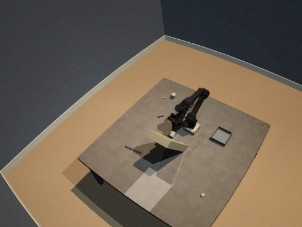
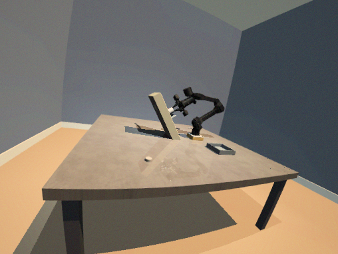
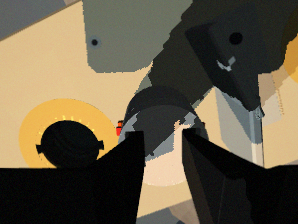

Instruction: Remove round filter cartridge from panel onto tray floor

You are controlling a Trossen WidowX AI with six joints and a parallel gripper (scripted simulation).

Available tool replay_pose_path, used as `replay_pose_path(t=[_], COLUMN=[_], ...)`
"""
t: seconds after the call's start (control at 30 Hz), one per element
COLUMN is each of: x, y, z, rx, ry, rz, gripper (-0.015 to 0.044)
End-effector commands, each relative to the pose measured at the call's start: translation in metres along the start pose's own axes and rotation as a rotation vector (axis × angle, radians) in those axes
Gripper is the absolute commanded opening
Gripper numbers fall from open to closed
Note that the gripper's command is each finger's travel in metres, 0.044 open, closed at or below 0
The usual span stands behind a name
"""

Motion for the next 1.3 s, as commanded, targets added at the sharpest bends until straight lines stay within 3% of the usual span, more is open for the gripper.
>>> replay_pose_path(t=[0.0, 0.03, 0.5, 0.73, 0.87, 1.23, 1.27], x=[0.001, 0.001, 0.001, 0.011, 0.012, 0.059, 0.058], y=[-0.001, -0.001, 0.001, -0.021, -0.023, -0.039, -0.039], z=[0.002, 0.002, -0.003, 0.06, 0.067, 0.117, 0.117], rx=[0.001, 0.001, 0.005, 0.005, 0.005, 0.005, 0.02], ry=[0.007, 0.007, 0.019, 0.024, 0.024, 0.032, 0.029], rz=[0.002, 0.002, 0.011, 0.013, 0.013, 0.013, 0.012], gripper=[0.0079, 0.0103, 0.0103, 0.0103, 0.0103, 0.0392, 0.0365])
Point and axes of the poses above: the point midway between the two fingers, 35 mm back from their tips, its own x axis back along the fingers, its own z axis across the jaws, y = z × x, the point moved 10 cm from there along x, back along the fingers, and after that the axes turned 4 degrees about x, right-handed, at the moved point
